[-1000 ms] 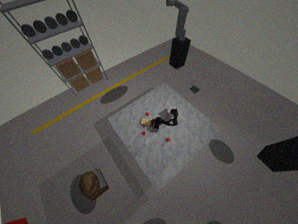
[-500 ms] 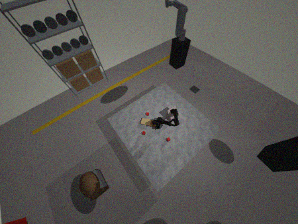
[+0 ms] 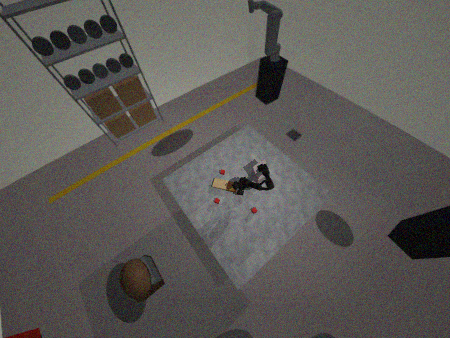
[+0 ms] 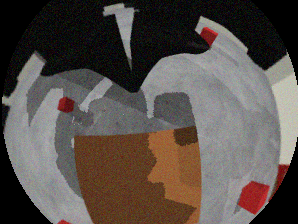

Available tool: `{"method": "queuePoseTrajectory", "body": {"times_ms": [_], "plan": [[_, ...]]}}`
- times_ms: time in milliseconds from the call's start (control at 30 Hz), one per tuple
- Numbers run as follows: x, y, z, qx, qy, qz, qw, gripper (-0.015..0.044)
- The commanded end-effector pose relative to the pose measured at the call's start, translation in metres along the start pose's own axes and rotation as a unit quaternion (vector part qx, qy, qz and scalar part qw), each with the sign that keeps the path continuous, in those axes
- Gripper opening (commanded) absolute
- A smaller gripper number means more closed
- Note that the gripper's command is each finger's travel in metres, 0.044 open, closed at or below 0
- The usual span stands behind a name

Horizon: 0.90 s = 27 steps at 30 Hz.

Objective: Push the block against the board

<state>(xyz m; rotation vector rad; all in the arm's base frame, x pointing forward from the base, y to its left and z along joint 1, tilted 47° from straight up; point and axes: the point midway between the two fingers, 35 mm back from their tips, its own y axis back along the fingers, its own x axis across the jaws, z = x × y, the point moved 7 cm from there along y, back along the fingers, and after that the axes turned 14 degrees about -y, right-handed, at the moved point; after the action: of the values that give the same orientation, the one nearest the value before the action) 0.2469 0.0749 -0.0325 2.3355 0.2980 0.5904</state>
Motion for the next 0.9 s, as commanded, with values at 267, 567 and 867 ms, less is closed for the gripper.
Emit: {"method": "queuePoseTrajectory", "body": {"times_ms": [267, 567, 867], "plan": [[-0.002, 0.057, -0.003, -0.001, 0.000, 0.002, 1.000, 0.0000], [0.012, 0.055, 0.009, -0.003, 0.091, 0.008, 0.996, 0.0000], [0.031, 0.057, 0.024, -0.005, 0.244, 0.006, 0.970, 0.0000]]}}
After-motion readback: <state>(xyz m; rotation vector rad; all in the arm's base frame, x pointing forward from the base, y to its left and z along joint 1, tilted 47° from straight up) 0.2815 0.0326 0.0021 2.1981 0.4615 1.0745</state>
